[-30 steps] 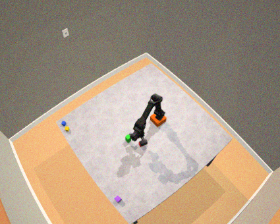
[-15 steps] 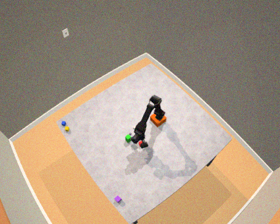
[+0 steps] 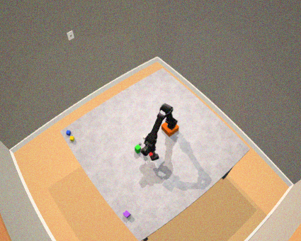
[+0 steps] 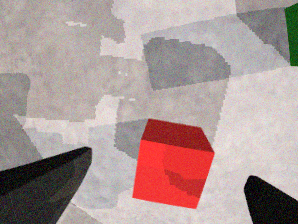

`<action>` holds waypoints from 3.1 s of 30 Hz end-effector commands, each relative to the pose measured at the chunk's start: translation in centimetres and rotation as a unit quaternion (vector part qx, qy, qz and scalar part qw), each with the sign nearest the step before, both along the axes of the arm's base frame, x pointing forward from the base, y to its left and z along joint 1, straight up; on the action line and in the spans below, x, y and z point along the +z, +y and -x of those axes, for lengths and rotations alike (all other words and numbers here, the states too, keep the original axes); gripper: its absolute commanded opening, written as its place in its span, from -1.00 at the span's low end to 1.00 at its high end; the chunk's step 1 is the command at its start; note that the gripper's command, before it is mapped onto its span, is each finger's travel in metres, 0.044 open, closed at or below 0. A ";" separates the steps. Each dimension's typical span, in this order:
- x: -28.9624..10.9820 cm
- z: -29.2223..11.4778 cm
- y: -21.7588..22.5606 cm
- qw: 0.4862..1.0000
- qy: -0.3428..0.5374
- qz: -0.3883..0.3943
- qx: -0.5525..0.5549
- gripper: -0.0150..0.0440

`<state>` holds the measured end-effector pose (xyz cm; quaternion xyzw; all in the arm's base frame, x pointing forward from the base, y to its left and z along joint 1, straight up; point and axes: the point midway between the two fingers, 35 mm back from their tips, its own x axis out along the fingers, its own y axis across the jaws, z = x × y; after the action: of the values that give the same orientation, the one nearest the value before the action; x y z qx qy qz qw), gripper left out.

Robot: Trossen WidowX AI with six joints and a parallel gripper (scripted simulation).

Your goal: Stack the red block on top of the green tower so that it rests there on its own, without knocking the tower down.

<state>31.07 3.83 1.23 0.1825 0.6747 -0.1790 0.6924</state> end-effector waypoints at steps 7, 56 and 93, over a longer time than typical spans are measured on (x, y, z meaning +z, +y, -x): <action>-1.7 0.1 0.0 1.000 0.003 -0.002 -0.002 1.00; 2.5 0.2 0.0 1.000 0.003 -0.002 -0.002 -0.49; 9.4 -3.4 -9.5 1.000 0.002 0.002 -0.002 -0.49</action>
<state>34.02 -4.06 10.61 0.1830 0.6753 -0.1835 0.6905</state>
